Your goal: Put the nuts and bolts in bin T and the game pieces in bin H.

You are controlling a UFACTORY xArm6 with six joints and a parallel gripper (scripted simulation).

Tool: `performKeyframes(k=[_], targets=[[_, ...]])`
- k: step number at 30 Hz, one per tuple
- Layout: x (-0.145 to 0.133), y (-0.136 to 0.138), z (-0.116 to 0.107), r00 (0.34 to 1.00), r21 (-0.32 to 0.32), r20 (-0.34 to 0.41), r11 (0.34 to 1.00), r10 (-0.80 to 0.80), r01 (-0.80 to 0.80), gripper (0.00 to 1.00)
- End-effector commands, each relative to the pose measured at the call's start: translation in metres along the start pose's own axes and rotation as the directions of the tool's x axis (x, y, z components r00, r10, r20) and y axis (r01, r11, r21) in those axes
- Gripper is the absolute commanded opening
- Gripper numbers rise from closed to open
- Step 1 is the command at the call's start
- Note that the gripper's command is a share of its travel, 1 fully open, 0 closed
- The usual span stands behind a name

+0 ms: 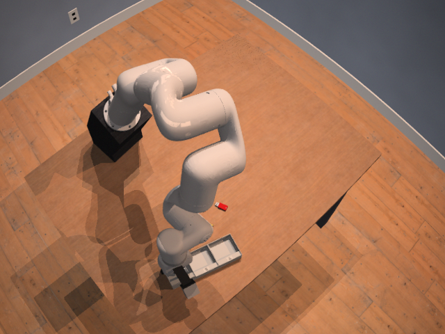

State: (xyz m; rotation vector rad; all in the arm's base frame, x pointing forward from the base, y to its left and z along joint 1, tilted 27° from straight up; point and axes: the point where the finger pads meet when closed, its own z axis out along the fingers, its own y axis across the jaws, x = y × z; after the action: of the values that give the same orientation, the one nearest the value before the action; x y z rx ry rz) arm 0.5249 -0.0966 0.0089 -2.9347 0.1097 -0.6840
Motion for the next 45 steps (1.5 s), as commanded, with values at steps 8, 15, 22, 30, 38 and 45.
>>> performKeyframes(k=[8, 15, 22, 30, 38, 45], targets=[[0.0014, 0.0002, -0.0005, 1.000, -0.001, -0.003, 1.000, 0.000, 0.000, 0.07], [0.0015, 0.0002, -0.0005, 1.000, -0.001, -0.004, 1.000, 0.000, 0.000, 0.07], [0.0014, 0.0002, -0.0005, 1.000, -0.001, -0.004, 1.000, 0.000, 0.000, 0.07], [0.0014, 0.0002, -0.0005, 1.000, -0.001, -0.004, 1.000, 0.000, 0.000, 0.07], [0.0014, 0.0002, -0.0005, 1.000, -0.001, -0.004, 1.000, 0.000, 0.000, 0.07], [0.0014, 0.0002, -0.0044, 1.000, -0.001, -0.004, 1.000, 0.000, 0.000, 0.07]])
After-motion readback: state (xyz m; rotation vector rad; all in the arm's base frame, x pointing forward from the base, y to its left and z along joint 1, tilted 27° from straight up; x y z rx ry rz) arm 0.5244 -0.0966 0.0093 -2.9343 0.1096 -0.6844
